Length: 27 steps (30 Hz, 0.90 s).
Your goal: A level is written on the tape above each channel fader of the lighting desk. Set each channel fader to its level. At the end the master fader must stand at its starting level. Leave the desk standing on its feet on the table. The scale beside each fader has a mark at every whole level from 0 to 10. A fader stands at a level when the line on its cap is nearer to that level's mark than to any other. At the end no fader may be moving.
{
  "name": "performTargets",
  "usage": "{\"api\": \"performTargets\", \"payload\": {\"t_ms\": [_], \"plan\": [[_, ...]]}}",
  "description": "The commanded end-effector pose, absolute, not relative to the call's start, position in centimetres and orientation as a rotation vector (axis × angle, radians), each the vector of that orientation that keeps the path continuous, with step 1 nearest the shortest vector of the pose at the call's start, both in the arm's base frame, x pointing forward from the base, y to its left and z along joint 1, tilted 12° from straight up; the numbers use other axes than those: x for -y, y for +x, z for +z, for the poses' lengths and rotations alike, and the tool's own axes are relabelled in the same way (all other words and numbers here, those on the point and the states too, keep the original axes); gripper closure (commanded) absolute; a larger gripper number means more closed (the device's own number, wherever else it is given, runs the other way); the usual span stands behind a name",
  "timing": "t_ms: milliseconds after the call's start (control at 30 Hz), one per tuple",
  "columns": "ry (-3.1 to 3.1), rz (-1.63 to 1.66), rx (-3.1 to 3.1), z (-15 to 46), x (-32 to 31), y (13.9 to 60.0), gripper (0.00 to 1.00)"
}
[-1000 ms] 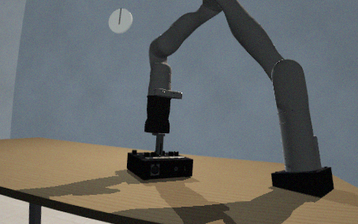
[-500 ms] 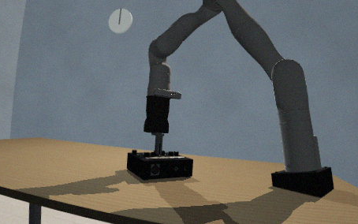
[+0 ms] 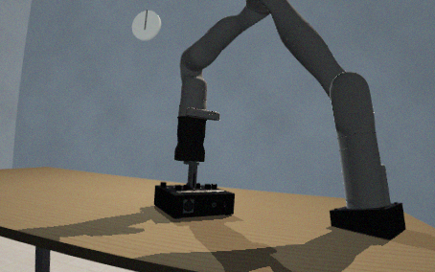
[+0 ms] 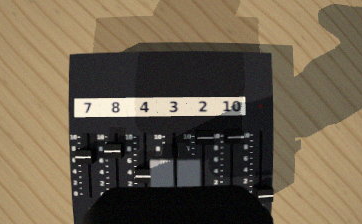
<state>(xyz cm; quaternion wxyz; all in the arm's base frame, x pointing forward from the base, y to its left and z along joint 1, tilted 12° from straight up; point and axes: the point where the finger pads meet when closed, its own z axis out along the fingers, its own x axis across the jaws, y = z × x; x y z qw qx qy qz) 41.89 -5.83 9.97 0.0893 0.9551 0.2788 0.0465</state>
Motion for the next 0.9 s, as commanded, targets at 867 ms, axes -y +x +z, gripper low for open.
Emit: {"api": "performTargets", "payload": {"t_ms": [867], "plan": [[2.840,0.141,-0.828,9.98,5.57,41.76,1.00]]}}
